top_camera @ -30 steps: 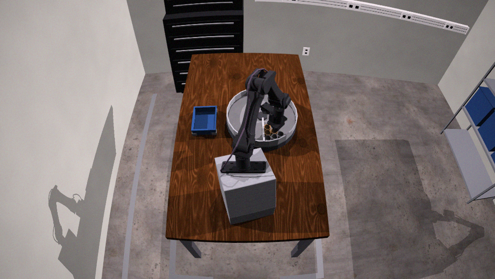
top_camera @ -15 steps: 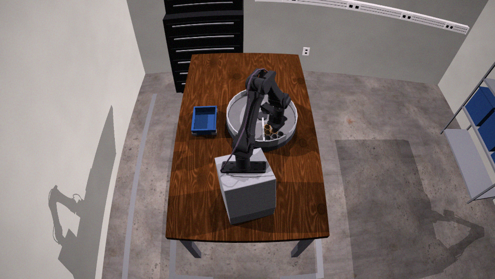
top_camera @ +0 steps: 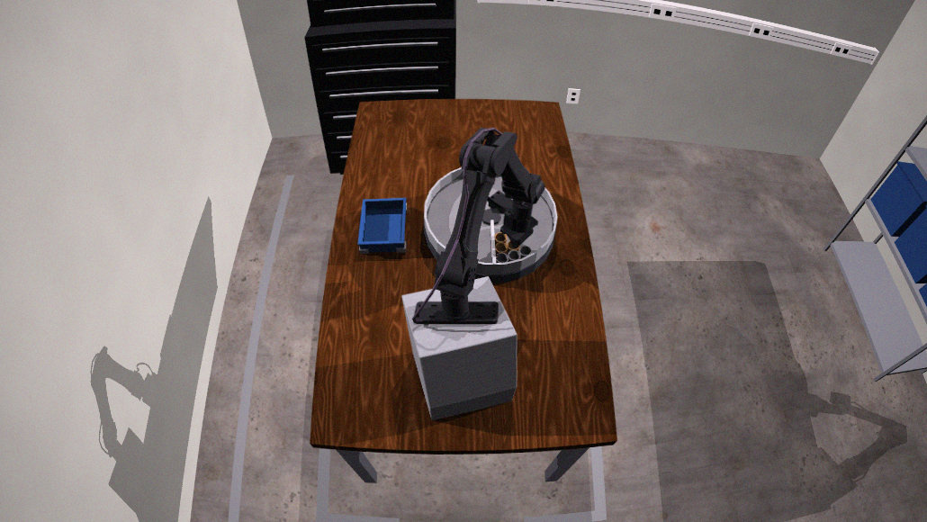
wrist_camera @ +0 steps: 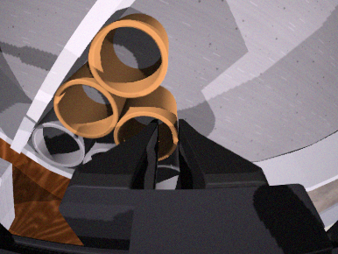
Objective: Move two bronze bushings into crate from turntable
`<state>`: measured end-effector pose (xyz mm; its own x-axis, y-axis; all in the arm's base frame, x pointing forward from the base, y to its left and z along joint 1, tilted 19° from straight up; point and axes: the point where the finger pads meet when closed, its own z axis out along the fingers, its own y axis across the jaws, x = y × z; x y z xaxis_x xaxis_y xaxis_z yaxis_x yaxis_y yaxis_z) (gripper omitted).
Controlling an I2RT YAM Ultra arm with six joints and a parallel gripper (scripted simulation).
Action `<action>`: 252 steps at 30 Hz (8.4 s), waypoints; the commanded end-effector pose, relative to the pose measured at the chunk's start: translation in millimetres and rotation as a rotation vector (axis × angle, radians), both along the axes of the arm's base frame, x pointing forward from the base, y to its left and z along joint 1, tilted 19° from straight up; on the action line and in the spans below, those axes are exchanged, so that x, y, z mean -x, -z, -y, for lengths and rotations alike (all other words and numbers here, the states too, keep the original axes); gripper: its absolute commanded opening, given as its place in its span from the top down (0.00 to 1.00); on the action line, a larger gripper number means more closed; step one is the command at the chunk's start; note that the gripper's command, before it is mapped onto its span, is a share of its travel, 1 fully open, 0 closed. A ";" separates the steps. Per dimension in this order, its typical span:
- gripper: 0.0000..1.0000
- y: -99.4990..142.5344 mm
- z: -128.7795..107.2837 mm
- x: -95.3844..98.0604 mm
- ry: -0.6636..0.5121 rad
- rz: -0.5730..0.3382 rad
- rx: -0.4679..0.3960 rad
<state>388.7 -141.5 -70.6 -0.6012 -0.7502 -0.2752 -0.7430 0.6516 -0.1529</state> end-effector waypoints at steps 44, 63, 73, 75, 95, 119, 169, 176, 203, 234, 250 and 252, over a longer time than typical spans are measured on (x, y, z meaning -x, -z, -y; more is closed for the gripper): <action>1.00 -6.9 -1.0 0.1 0.007 0.005 -0.005; 1.00 -20.9 3.6 6.2 0.006 0.010 -0.003; 1.00 -74.9 15.4 6.6 0.006 0.048 0.017; 1.00 -81.6 16.0 9.0 0.006 0.048 0.017; 1.00 -89.7 16.8 11.9 0.006 0.048 0.018; 1.00 -89.7 16.8 11.9 0.006 0.048 0.018; 1.00 -124.5 -255.3 -42.9 0.003 0.014 0.009; 1.00 -136.1 -317.3 -55.4 0.002 0.016 0.008; 1.00 -151.8 -401.0 -71.7 0.001 0.017 0.004; 1.00 -160.6 -403.3 -75.1 0.007 0.031 -0.009; 1.00 -160.6 -403.3 -75.1 0.007 0.031 -0.009; 1.00 -160.4 -403.5 -74.9 0.007 0.030 -0.009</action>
